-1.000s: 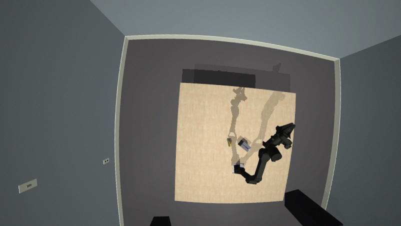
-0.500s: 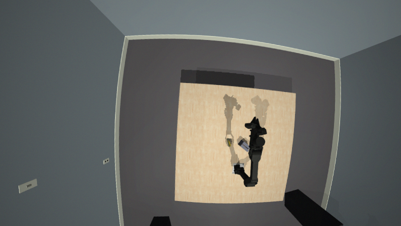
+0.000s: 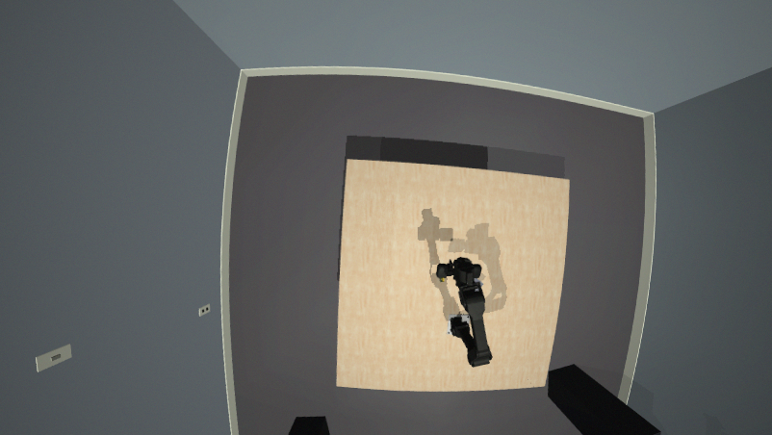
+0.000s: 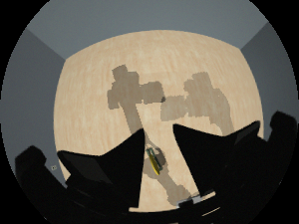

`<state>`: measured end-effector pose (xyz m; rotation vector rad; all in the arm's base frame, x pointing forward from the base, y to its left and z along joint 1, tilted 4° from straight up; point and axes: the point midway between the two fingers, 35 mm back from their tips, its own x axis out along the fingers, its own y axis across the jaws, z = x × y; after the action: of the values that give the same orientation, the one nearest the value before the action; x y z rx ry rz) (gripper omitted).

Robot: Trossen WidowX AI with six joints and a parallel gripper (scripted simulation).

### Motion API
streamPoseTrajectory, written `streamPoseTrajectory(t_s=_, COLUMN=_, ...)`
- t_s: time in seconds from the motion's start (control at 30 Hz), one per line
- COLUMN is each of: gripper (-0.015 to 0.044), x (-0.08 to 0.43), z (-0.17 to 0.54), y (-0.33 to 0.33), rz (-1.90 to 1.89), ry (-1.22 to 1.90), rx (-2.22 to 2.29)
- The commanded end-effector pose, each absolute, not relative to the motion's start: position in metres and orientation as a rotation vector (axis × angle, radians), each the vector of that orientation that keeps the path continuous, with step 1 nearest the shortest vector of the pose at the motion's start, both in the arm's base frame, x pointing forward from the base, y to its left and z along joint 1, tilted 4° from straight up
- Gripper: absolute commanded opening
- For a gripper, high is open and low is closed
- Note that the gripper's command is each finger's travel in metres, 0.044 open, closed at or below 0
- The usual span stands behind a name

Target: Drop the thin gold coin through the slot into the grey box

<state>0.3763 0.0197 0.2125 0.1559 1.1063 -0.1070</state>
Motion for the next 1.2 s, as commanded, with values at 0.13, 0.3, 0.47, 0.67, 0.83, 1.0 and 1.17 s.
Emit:
streamPoseTrajectory(t_s=0.13, gripper=0.0161, x=0.279, z=0.178, y=0.053, rz=0.157, ry=1.506, rx=-0.058)
streamPoseTrajectory(t_s=0.3, gripper=0.0161, x=0.282, z=0.178, y=0.053, rz=0.157, ry=1.505, rx=-0.059)
streamPoseTrajectory(t_s=0.47, gripper=0.0161, x=0.283, z=0.171, y=0.053, rz=0.157, ry=1.505, rx=-0.059)
streamPoseTrajectory(t_s=0.67, gripper=0.0161, x=0.285, z=0.144, y=0.055, rz=0.157, ry=1.505, rx=-0.058)
streamPoseTrajectory(t_s=0.83, gripper=0.0161, x=0.287, z=0.130, y=0.056, rz=0.157, ry=1.505, rx=-0.058)
streamPoseTrajectory(t_s=1.0, gripper=0.0161, x=0.287, z=0.128, y=0.056, rz=0.157, ry=1.505, rx=-0.058)
streamPoseTrajectory(t_s=1.17, gripper=0.0161, x=0.289, z=0.120, y=0.057, rz=0.157, ry=1.505, rx=-0.058)
